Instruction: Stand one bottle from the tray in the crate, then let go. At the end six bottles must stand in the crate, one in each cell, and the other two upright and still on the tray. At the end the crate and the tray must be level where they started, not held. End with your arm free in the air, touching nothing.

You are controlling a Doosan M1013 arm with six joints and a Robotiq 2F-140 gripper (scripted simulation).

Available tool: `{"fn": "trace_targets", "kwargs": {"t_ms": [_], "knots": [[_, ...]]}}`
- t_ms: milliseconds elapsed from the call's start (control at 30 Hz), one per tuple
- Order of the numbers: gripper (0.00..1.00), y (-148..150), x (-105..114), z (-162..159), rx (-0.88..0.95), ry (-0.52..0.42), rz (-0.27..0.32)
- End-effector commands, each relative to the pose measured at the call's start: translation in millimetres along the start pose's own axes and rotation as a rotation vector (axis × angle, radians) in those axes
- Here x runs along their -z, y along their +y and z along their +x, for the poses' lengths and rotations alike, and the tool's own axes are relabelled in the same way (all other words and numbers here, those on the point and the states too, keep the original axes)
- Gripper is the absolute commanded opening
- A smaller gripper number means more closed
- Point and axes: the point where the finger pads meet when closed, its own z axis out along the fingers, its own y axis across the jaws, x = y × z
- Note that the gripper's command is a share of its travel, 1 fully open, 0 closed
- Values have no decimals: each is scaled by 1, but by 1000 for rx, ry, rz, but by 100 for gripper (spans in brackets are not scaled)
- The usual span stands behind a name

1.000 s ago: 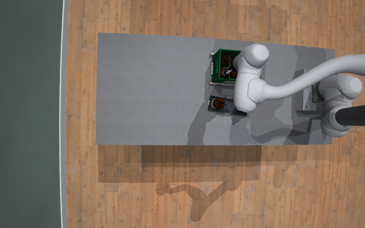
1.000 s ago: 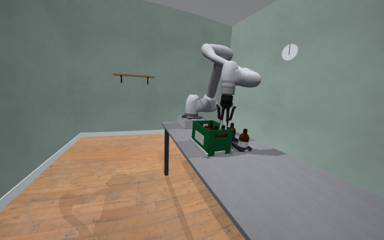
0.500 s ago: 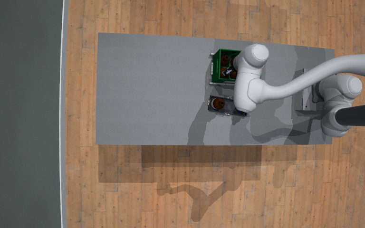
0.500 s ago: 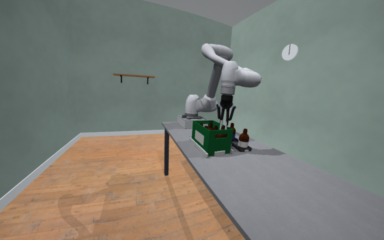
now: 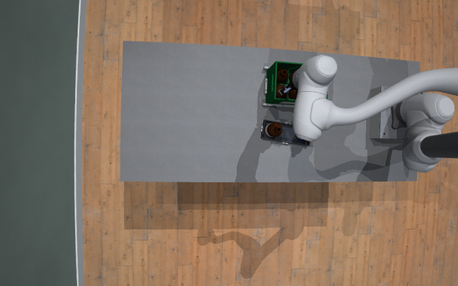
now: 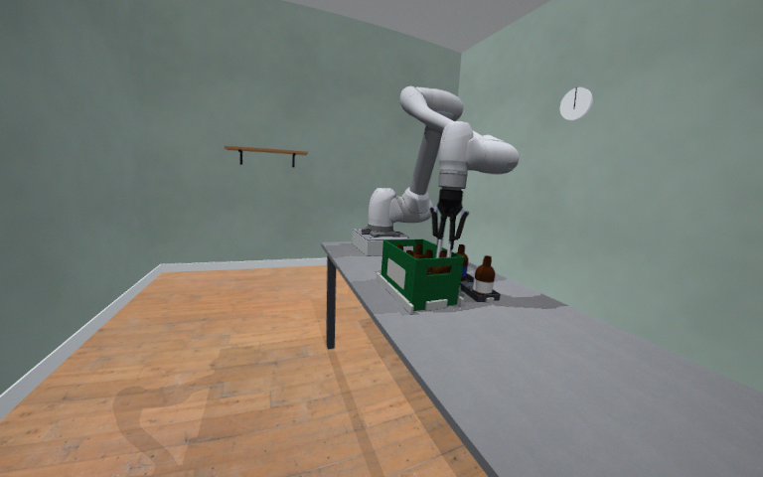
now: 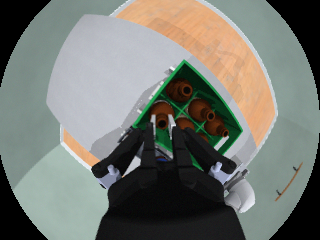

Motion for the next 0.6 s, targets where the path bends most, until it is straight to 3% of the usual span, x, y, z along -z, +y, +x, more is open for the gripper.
{"fn": "trace_targets", "kwargs": {"t_ms": [0,567], "knots": [[0,0,0,0,0,0,0],[0,0,-6,0,0,0,0]]}}
